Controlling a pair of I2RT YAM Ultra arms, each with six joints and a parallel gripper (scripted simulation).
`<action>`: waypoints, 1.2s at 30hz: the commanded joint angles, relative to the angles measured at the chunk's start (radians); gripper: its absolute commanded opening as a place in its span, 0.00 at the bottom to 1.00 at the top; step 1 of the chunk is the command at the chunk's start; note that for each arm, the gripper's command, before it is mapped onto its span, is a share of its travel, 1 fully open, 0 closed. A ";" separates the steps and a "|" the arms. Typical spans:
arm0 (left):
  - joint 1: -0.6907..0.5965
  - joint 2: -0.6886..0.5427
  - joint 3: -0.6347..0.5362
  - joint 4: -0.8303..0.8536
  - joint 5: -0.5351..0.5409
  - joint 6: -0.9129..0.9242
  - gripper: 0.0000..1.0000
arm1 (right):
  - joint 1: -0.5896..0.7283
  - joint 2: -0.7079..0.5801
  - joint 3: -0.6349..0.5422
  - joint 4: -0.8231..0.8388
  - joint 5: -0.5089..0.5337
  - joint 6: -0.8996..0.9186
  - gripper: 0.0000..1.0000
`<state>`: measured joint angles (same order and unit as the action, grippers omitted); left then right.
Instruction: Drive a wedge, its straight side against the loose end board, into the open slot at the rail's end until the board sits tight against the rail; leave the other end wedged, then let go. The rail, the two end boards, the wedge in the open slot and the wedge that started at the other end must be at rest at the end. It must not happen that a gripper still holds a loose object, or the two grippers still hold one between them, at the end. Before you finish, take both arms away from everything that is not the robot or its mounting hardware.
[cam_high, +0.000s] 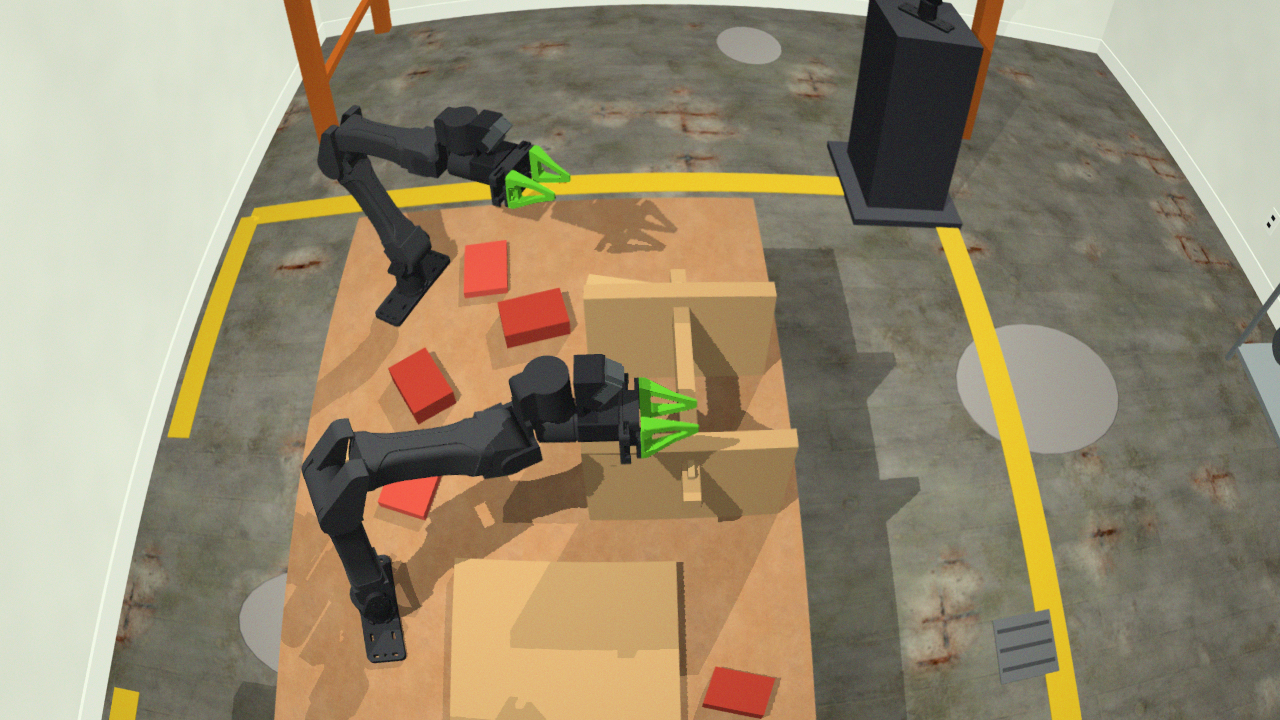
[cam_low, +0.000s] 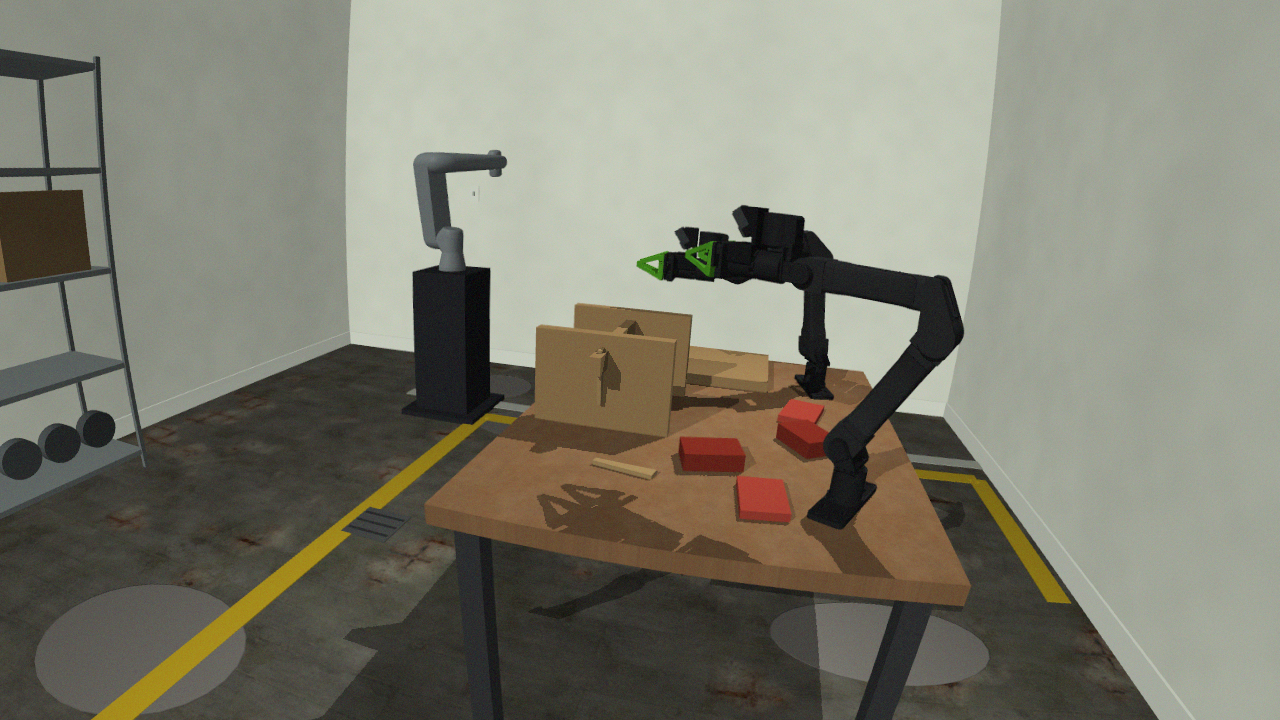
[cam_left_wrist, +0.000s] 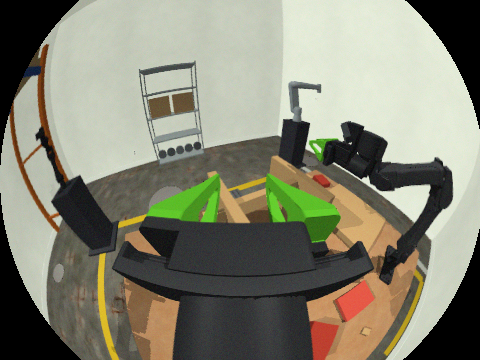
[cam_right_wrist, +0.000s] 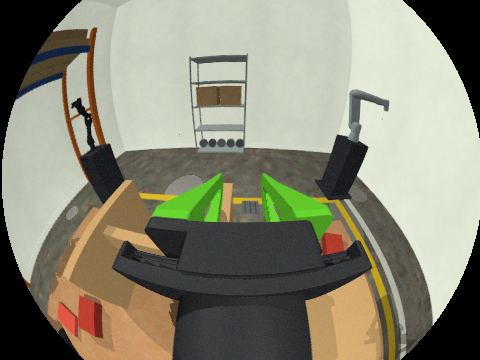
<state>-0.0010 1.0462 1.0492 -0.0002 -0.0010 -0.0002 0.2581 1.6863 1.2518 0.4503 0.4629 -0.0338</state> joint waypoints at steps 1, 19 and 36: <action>-0.009 0.011 0.047 0.024 -0.005 -0.002 0.46 | 0.011 0.014 0.031 -0.007 0.002 0.003 0.39; -0.009 0.011 0.047 0.024 -0.005 -0.002 0.46 | 0.011 0.008 0.026 -0.008 0.002 0.003 0.39; -0.009 0.011 0.047 0.024 -0.005 -0.002 0.46 | 0.011 0.008 0.026 -0.008 0.002 0.003 0.00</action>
<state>-0.0010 1.0462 1.0492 -0.0002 -0.0010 -0.0002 0.2581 1.6863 1.2518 0.4503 0.4629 -0.0338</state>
